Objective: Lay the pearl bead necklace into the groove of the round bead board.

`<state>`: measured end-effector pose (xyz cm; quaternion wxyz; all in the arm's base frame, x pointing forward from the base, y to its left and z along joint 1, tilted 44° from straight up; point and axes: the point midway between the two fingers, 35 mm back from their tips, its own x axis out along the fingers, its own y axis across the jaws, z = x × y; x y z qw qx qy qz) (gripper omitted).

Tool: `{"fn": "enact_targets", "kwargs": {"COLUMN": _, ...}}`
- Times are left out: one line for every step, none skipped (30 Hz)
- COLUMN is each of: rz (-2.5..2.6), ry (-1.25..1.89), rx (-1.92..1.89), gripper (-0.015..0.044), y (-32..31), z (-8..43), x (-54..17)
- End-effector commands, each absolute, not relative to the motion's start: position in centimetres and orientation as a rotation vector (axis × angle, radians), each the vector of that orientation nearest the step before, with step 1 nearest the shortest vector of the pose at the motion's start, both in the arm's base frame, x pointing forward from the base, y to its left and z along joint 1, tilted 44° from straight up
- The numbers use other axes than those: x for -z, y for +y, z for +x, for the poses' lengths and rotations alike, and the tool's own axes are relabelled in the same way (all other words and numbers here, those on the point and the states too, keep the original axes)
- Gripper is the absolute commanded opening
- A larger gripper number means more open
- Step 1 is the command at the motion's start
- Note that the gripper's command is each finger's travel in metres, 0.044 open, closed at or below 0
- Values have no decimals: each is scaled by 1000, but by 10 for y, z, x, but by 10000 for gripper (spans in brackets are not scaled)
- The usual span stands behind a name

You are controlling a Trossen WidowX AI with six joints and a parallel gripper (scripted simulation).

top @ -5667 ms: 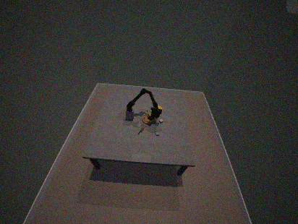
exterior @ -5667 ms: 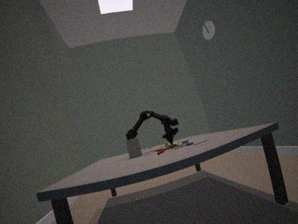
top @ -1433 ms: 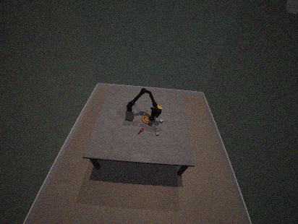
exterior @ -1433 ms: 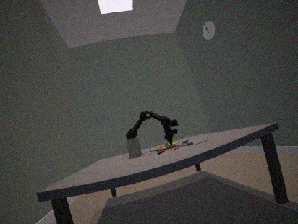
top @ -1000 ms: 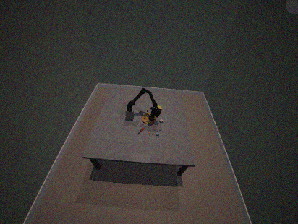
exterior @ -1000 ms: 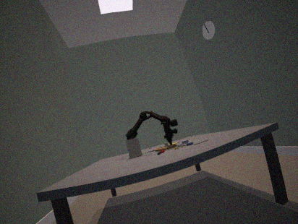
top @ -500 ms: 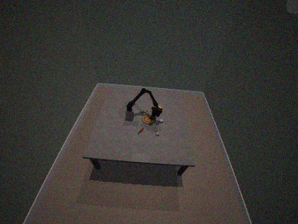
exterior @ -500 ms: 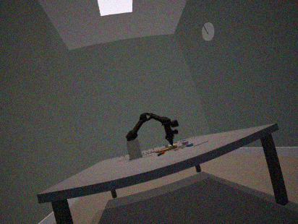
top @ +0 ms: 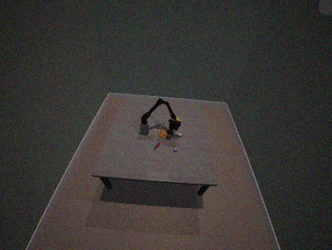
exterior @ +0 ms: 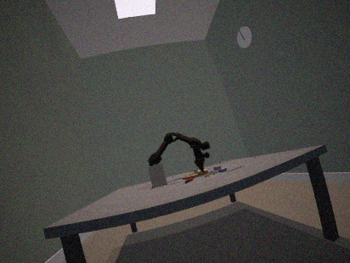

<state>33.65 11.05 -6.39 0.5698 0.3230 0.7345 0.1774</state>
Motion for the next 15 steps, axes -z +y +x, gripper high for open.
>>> {"fn": "enact_targets", "kwargs": {"rz": 757, "ry": 1724, "rx": -417, "gripper": 315, "y": 111, "z": 337, "x": 64}}
{"fn": "enact_targets", "kwargs": {"rz": 758, "ry": 1725, "rx": -417, "gripper": 341, "y": 110, "z": 337, "x": 63}}
{"fn": "enact_targets", "kwargs": {"rz": 760, "ry": 1726, "rx": -415, "gripper": 368, "y": 109, "z": 336, "x": 63}}
{"fn": "enact_targets", "kwargs": {"rz": 764, "ry": 1729, "rx": -413, "gripper": 394, "y": 108, "z": 336, "x": 62}}
{"fn": "enact_targets", "kwargs": {"rz": 766, "ry": 1731, "rx": -412, "gripper": 420, "y": 107, "z": 336, "x": 61}}
{"fn": "enact_targets", "kwargs": {"rz": 764, "ry": 1731, "rx": -411, "gripper": 440, "y": 109, "z": 336, "x": 63}}
{"fn": "enact_targets", "kwargs": {"rz": 765, "ry": 1732, "rx": -411, "gripper": 440, "y": 108, "z": 336, "x": 62}}
{"fn": "enact_targets", "kwargs": {"rz": 767, "ry": 1732, "rx": -411, "gripper": 440, "y": 107, "z": 336, "x": 61}}
{"fn": "enact_targets", "kwargs": {"rz": 767, "ry": 1732, "rx": -411, "gripper": 440, "y": 107, "z": 336, "x": 60}}
{"fn": "enact_targets", "kwargs": {"rz": 767, "ry": 1732, "rx": -411, "gripper": 440, "y": 107, "z": 336, "x": 60}}
{"fn": "enact_targets", "kwargs": {"rz": 767, "ry": 1732, "rx": -411, "gripper": 440, "y": 107, "z": 336, "x": 60}}
{"fn": "enact_targets", "kwargs": {"rz": 767, "ry": 1732, "rx": -411, "gripper": 440, "y": 107, "z": 336, "x": 60}}
{"fn": "enact_targets", "kwargs": {"rz": 767, "ry": 1732, "rx": -411, "gripper": 440, "y": 107, "z": 336, "x": 60}}
{"fn": "enact_targets", "kwargs": {"rz": 767, "ry": 1732, "rx": -411, "gripper": 440, "y": 107, "z": 336, "x": 60}}
{"fn": "enact_targets", "kwargs": {"rz": 767, "ry": 1732, "rx": -411, "gripper": 440, "y": 107, "z": 336, "x": 60}}
